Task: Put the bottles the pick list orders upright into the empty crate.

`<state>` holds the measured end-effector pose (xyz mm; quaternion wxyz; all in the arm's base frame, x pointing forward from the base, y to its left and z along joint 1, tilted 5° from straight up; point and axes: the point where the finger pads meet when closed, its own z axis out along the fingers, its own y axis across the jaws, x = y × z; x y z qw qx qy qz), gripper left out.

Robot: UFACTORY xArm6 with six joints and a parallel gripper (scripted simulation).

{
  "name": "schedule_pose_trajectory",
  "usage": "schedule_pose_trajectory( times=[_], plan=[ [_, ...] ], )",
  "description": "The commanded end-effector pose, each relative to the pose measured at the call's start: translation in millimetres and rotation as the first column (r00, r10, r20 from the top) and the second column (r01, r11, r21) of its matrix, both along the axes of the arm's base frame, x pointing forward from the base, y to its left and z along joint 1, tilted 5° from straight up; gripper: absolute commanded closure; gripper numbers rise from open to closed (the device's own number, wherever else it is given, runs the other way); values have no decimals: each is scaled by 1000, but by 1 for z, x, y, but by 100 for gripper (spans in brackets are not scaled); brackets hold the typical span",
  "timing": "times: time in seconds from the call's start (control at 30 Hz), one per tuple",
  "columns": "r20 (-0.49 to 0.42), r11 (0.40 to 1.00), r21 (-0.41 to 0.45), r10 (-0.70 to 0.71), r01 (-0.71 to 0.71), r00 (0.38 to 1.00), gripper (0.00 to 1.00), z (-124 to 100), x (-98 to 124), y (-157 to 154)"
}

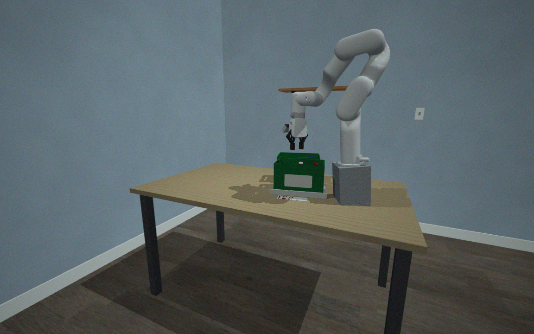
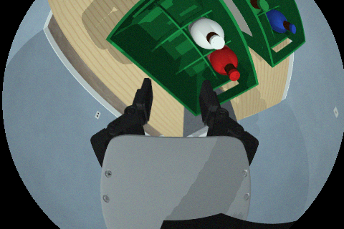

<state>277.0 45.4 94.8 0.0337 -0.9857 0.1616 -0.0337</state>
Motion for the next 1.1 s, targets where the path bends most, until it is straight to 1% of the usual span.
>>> schedule_pose_trajectory(
  times=[0.0, 0.3, 0.37, 0.87, 0.93, 1.07],
  plan=[
    [4, 1000, -3, -1, 1, 1000, 35, 10, -3, 21],
    [4, 1000, -2, -1, 1, 1000, 35, 26, -11, 62],
    [4, 1000, -2, -1, 1, 1000, 35, 26, -11, 62],
    [3, 1000, -1, -1, 1, 1000, 35, 52, -25, 131],
    [3, 1000, -1, -1, 1, 1000, 35, 52, -25, 131],
    [3, 1000, -1, -1, 1, 1000, 35, 59, -28, 150]
  ],
)
